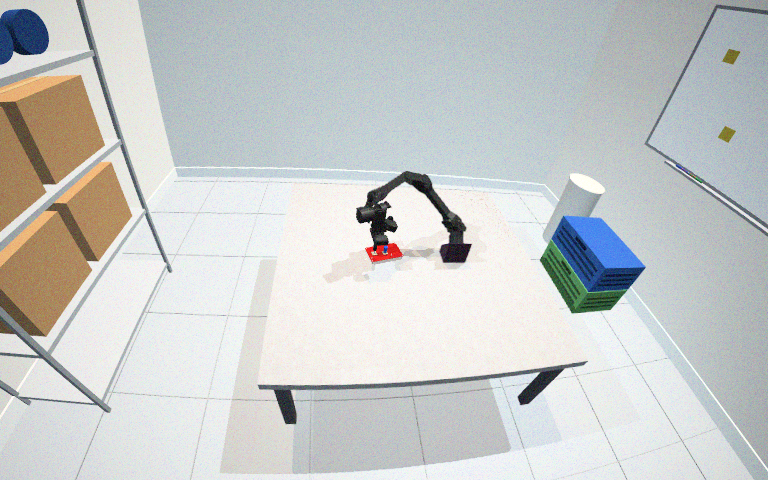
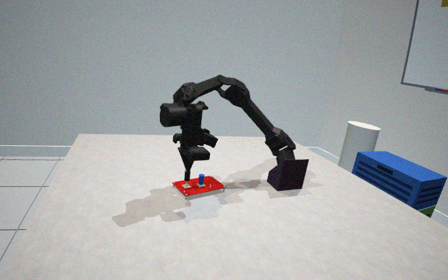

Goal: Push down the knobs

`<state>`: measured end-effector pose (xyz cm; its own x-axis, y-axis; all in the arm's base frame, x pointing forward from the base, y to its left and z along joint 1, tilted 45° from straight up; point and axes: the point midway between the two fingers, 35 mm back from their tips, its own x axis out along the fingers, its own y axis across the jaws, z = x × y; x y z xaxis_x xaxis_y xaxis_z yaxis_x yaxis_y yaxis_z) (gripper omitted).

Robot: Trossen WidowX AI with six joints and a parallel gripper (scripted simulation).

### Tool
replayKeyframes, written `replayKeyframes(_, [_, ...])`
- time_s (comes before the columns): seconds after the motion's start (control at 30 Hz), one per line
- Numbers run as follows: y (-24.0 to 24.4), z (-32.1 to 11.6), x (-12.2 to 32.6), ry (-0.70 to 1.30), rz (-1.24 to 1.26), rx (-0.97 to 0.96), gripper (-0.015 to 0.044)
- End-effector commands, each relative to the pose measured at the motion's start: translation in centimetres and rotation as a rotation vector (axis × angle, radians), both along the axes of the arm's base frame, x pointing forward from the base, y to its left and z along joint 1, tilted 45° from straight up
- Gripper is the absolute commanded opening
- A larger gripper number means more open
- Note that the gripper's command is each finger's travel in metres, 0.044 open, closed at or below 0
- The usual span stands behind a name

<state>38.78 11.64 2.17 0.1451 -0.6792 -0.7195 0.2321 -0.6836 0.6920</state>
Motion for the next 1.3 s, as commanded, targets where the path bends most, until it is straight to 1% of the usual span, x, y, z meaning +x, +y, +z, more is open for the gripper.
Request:
replayKeyframes(0.0, [-0.05, -0.02, 0.06, -0.002, 0.004, -0.002, 0.0])
replayKeyframes(1.27, [-0.8, -0.8, 0.22, -0.002, 0.004, -0.002, 0.0])
